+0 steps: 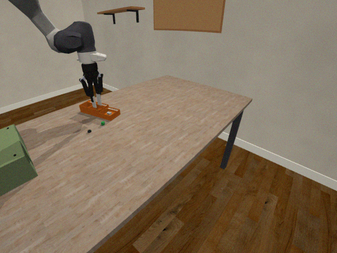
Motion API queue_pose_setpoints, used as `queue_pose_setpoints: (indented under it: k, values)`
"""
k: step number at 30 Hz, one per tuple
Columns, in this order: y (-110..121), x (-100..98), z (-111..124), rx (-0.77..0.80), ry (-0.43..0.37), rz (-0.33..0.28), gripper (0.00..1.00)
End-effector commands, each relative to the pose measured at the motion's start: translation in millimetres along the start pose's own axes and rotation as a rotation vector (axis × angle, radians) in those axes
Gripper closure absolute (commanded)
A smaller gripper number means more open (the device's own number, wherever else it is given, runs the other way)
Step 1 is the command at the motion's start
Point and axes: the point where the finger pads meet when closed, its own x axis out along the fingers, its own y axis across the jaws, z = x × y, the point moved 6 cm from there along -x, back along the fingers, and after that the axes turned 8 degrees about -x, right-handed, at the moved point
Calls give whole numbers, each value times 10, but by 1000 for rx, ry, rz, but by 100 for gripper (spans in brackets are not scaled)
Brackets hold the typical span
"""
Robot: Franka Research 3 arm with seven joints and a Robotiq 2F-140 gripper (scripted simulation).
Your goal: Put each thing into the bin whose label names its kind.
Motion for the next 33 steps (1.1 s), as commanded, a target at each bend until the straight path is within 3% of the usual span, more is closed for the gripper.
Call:
queue_pose_setpoints:
  k: [1,11,33]
  values:
    - [82,-27,-129,157,3,-9,81]
    - [555,-84,-797,406,-4,-1,81]
    - [568,-84,-793,796,-8,-13,81]
